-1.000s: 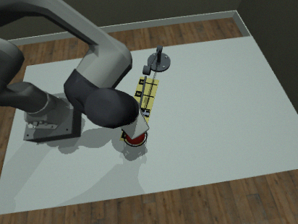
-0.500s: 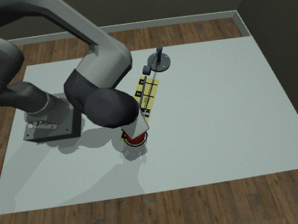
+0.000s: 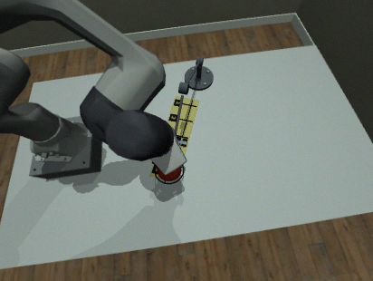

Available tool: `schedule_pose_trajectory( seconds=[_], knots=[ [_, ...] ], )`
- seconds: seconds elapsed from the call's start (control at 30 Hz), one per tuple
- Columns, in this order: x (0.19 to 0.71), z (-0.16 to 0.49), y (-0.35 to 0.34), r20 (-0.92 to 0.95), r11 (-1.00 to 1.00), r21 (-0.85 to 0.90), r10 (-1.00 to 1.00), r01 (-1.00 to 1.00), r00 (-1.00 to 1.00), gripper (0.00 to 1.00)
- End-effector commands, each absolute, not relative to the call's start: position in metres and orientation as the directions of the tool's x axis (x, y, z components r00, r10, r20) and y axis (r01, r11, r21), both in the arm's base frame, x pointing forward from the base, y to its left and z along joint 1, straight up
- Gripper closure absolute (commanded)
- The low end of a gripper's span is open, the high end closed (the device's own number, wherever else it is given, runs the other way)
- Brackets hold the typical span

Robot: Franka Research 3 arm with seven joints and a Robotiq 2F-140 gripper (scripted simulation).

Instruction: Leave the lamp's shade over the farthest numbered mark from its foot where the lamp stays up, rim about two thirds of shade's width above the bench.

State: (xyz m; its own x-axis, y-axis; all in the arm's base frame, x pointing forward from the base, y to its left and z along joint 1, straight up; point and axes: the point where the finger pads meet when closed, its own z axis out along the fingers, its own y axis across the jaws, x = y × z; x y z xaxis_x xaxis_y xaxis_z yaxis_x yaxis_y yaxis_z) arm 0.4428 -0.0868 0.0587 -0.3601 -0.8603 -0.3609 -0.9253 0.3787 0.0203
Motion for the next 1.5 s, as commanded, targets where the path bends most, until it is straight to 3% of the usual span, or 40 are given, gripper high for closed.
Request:
schedule_pose_trajectory(
  seconds=[0.0, 1.03, 1.07, 1.47],
  knots=[
    [0.444, 0.06, -0.102, -0.35, 0.391, -0.001, -0.862, -0.92, -0.366, 0.9],
    [0.444, 0.068, -0.116, -0.35, 0.391, -0.001, -0.862, -0.92, -0.366, 0.9],
    [0.444, 0.067, -0.115, -0.351, 0.39, 0.0, -0.862, -0.921, -0.365, 0.0],
    [0.443, 0.064, -0.099, -0.36, 0.379, 0.019, -0.861, -0.925, -0.36, 0.0]
  ],
)
